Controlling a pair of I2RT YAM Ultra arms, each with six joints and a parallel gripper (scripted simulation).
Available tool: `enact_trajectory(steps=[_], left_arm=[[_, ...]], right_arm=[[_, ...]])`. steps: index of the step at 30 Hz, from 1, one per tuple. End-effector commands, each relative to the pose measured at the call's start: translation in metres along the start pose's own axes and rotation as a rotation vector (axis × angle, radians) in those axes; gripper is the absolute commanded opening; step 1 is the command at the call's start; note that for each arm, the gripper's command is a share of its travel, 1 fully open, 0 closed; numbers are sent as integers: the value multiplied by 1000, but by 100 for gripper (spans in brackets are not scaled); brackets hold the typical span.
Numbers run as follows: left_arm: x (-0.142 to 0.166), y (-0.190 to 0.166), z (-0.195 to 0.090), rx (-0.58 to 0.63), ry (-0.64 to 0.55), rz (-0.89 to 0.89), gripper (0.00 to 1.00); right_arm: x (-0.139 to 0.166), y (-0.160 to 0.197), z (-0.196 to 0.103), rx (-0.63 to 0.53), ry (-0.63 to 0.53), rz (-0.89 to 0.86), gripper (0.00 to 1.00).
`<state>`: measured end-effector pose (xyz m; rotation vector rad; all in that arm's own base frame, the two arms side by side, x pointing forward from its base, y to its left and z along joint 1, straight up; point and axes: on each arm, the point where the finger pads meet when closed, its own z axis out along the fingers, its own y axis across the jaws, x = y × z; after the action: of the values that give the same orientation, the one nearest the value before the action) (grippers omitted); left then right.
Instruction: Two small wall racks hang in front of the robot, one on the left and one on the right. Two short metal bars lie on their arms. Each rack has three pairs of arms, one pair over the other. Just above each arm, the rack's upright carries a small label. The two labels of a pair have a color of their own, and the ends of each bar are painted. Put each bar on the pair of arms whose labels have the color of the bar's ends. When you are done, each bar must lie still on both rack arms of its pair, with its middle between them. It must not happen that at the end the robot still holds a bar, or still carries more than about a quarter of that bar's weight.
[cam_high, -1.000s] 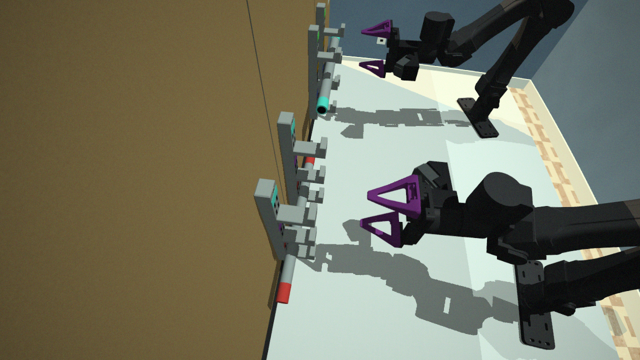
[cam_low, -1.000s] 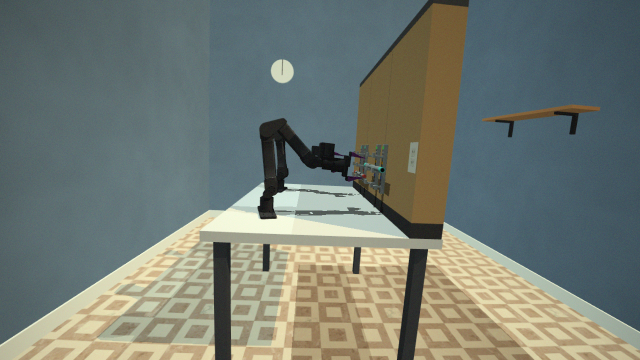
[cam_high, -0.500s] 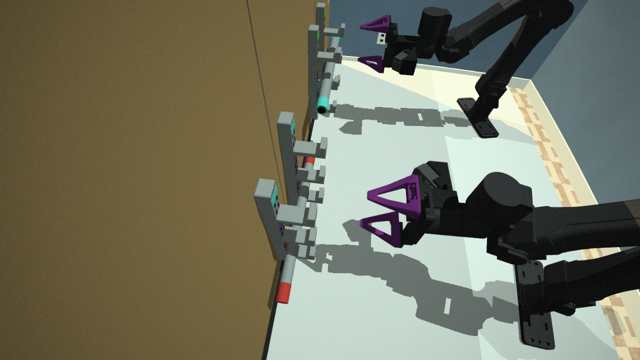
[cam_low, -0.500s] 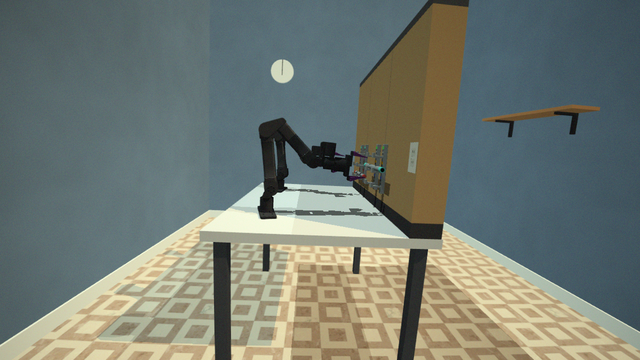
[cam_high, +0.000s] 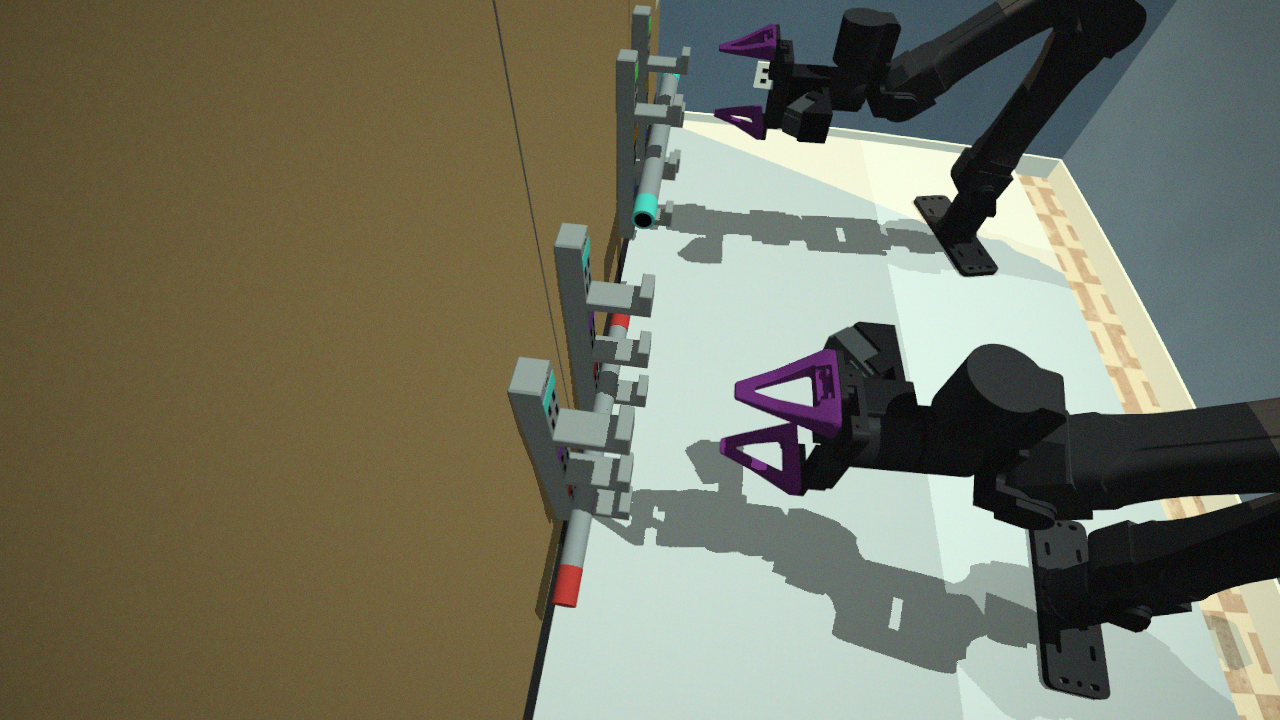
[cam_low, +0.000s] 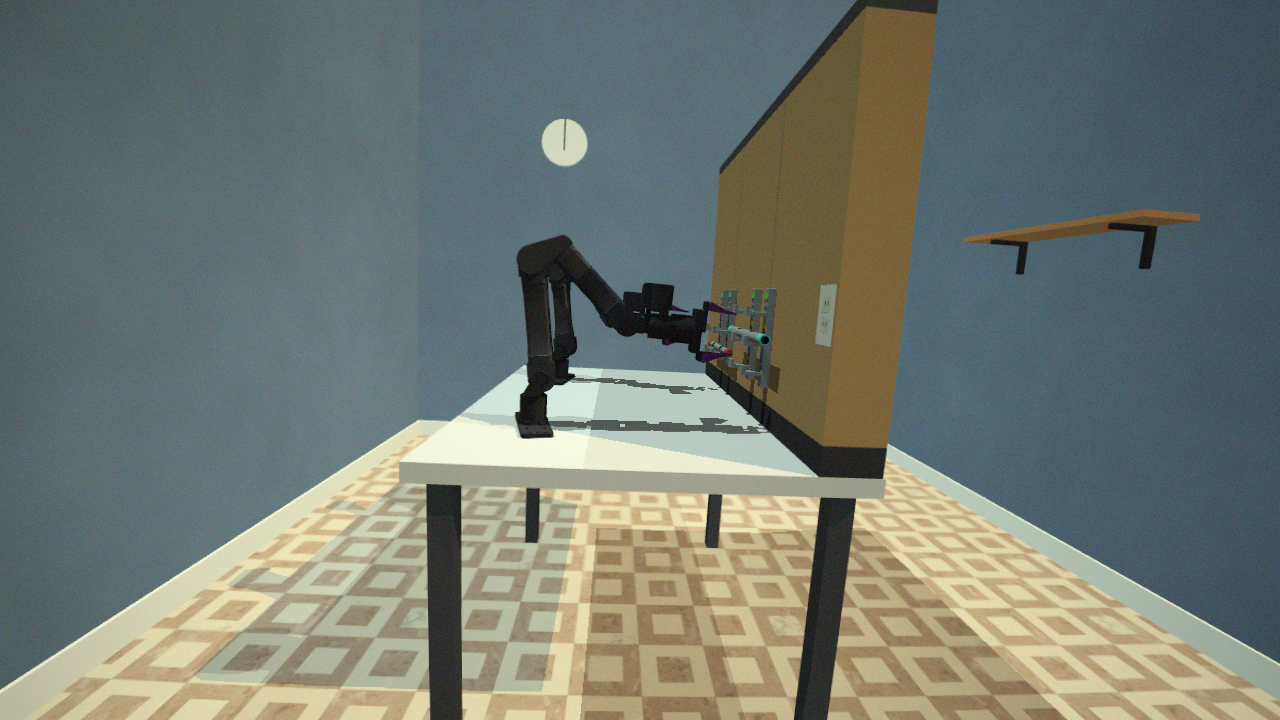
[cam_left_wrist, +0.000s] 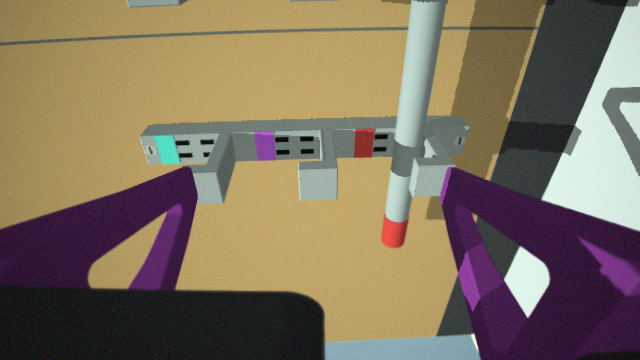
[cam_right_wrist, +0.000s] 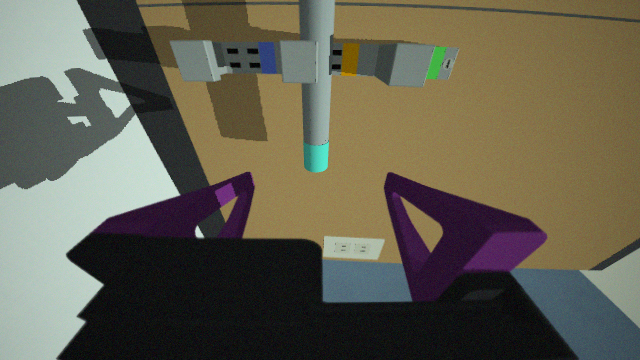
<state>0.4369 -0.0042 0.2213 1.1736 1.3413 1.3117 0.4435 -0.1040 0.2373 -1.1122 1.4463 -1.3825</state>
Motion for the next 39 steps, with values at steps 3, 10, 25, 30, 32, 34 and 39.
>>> enact_trajectory(steps=[3,10,25,30,32,34,39], left_arm=[[-3,16,-5,-38,-6,-17,100],[-3,16,-5,-38,-6,-17,100],[-3,16,-5,-38,-6,-17,100],[-3,16,-5,-38,-6,-17,100],[-3,16,-5,-38,-6,-17,100],[-3,16,-5,-38,-6,-17,100],[-3,16,-5,-38,-6,-17,100]], right_arm=[[3,-18,8,53,0,11,100],[3,-15,10,53,0,11,100],[7,-19,11,53,0,11,100],[7,-19,13,53,0,11,100],[7,-19,15,53,0,11,100],[7,-19,18,53,0,11,100],[6,-19,23,53,0,11,100]])
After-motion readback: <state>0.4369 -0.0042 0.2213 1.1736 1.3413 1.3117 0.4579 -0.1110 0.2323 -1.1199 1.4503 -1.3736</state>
